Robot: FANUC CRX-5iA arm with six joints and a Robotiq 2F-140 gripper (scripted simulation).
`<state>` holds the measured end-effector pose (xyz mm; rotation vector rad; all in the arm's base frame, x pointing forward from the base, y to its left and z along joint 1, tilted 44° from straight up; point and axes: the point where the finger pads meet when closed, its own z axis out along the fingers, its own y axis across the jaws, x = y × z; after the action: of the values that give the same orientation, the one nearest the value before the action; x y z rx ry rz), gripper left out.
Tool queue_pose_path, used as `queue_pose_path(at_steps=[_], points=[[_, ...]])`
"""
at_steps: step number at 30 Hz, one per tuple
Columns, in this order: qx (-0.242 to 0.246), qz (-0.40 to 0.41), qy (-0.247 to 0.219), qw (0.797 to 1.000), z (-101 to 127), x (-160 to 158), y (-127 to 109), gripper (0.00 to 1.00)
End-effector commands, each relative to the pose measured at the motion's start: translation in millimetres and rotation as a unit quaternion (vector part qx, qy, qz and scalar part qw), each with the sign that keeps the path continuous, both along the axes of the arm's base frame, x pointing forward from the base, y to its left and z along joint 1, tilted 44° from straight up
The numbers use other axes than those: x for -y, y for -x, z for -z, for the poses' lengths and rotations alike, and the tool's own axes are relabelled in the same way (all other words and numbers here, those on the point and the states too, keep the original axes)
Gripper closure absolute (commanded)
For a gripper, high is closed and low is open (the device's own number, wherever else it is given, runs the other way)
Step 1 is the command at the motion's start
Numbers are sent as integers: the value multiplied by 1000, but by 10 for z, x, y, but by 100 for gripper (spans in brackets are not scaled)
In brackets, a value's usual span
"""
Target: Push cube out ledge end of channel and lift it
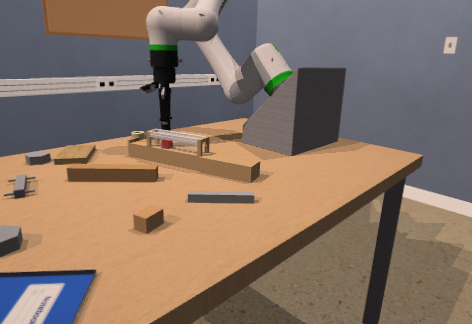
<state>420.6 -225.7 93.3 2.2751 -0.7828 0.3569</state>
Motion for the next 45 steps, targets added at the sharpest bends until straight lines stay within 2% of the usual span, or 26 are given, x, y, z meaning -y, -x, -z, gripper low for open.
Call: queue_pose_path(at_steps=[1,9,45], points=[[0,0,0,1000,-383,-365,16,90],[0,0,0,1000,-644,-616,28,90],[1,0,0,1000,-643,-621,26,90]])
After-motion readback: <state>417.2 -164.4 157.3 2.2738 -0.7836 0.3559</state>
